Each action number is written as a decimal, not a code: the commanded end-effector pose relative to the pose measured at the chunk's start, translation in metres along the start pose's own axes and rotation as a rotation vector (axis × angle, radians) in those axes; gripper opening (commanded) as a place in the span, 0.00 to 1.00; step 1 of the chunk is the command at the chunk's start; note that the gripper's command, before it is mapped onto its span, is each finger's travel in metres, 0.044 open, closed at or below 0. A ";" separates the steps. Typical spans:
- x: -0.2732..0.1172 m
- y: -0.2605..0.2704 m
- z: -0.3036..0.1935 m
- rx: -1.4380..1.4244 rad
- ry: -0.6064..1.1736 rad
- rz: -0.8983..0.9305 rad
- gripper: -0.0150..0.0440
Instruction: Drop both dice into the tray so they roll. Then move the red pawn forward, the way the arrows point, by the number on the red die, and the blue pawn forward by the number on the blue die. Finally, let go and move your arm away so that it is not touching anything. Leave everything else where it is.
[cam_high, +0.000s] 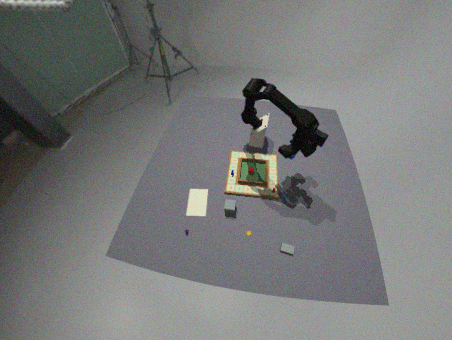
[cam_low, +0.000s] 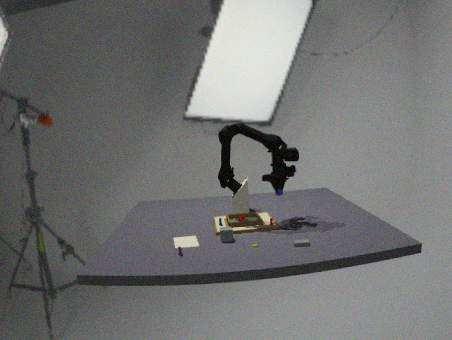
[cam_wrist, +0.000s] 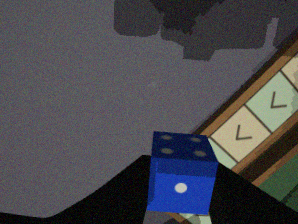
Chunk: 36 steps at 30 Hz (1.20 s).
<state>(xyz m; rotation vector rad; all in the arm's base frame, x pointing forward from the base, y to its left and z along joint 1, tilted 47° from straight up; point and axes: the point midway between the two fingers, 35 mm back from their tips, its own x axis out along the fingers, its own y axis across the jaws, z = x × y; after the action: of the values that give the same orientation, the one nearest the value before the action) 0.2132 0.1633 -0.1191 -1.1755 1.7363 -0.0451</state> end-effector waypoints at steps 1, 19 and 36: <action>-0.001 -0.013 0.000 -0.048 -0.002 0.019 0.25; 0.015 -0.092 -0.006 -0.448 -0.021 0.022 0.25; 0.036 -0.166 -0.030 -0.835 0.005 -0.006 0.25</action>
<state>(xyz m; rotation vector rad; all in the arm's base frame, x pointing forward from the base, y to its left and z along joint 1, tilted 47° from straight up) 0.2984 0.0482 -0.0518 -1.7046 1.8012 0.6764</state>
